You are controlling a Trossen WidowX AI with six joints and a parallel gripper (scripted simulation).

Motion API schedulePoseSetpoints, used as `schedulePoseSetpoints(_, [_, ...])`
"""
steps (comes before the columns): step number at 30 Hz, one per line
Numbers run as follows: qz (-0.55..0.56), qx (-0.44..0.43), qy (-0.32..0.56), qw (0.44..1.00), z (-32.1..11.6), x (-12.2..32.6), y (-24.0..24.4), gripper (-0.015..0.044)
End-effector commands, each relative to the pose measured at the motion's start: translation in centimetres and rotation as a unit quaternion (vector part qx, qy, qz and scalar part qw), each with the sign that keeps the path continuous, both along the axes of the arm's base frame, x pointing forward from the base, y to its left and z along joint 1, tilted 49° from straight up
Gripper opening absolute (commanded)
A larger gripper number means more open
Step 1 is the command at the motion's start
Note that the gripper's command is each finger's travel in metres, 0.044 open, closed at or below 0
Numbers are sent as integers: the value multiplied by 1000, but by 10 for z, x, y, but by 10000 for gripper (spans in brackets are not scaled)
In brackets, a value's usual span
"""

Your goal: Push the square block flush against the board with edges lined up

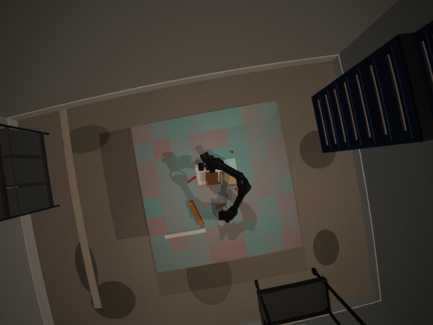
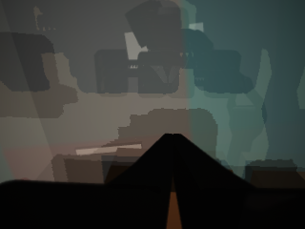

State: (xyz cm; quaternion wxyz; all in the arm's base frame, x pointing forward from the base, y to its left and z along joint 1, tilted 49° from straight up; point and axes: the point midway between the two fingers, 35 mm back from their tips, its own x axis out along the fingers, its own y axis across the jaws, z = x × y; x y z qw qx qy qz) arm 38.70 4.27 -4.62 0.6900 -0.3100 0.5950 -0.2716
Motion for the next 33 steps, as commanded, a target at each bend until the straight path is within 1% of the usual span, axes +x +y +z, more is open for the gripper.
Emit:
schedulePoseSetpoints(1, [-4, 2, -4, 1000, 8, 0, 5, 0])
schedulePoseSetpoints(4, [12, 1, 2, 1000, 5, 0, 9, 0])
schedulePoseSetpoints(10, [78, -12, 78, 994, -5, -12, 17, 0])
schedulePoseSetpoints(17, [156, -28, 168, 973, -18, -28, 26, 0])
schedulePoseSetpoints(25, [243, -47, 267, 932, -31, -46, 34, 0])
schedulePoseSetpoints(33, [324, -65, 361, 872, -43, -65, 40, 0])
